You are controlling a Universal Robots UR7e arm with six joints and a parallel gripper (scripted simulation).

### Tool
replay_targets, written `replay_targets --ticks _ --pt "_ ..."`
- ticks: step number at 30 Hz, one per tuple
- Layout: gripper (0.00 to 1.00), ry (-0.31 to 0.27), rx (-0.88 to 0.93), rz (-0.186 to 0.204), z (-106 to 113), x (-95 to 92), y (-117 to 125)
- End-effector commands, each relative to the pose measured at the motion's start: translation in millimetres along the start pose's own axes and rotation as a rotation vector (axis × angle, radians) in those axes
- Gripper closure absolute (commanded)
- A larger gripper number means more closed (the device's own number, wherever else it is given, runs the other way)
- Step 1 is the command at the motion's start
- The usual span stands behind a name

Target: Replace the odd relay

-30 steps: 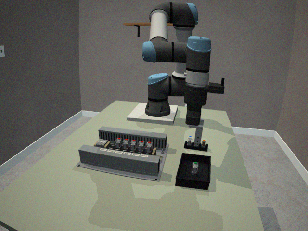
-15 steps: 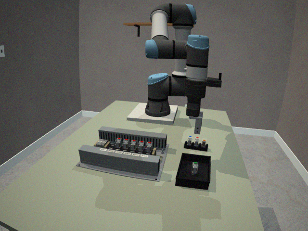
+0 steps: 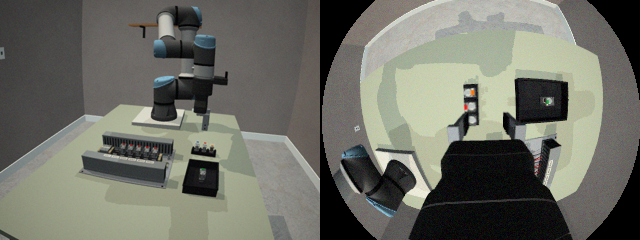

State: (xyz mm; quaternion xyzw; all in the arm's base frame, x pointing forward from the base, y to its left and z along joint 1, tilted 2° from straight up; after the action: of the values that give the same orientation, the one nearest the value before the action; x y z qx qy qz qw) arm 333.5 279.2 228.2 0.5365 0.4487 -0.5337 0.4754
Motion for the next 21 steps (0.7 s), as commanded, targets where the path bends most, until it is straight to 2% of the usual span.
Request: replay_targets --ticks 1,3,8,21 --pt "0.00 0.001 0.001 0.001 1.2 -1.5 -2.6" --pt "0.00 0.001 0.001 0.001 1.2 -1.5 -2.6" --pt "0.00 0.001 0.001 0.001 17.6 -8.8 -51.5" --pt "0.00 0.001 0.000 0.001 16.6 -8.3 -48.9"
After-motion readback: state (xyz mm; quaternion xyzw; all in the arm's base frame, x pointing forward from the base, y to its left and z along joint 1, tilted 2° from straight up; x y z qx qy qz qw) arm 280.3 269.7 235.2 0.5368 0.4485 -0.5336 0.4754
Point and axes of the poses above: the point where the finger pads meet when closed, its own x axis out along the fingers, its own y axis across the jaws, z = x × y, the point moved 10 cm from there along -x, back along the fingers, and after that the axes turned 11 degrees about x, right-handed, at the moved point
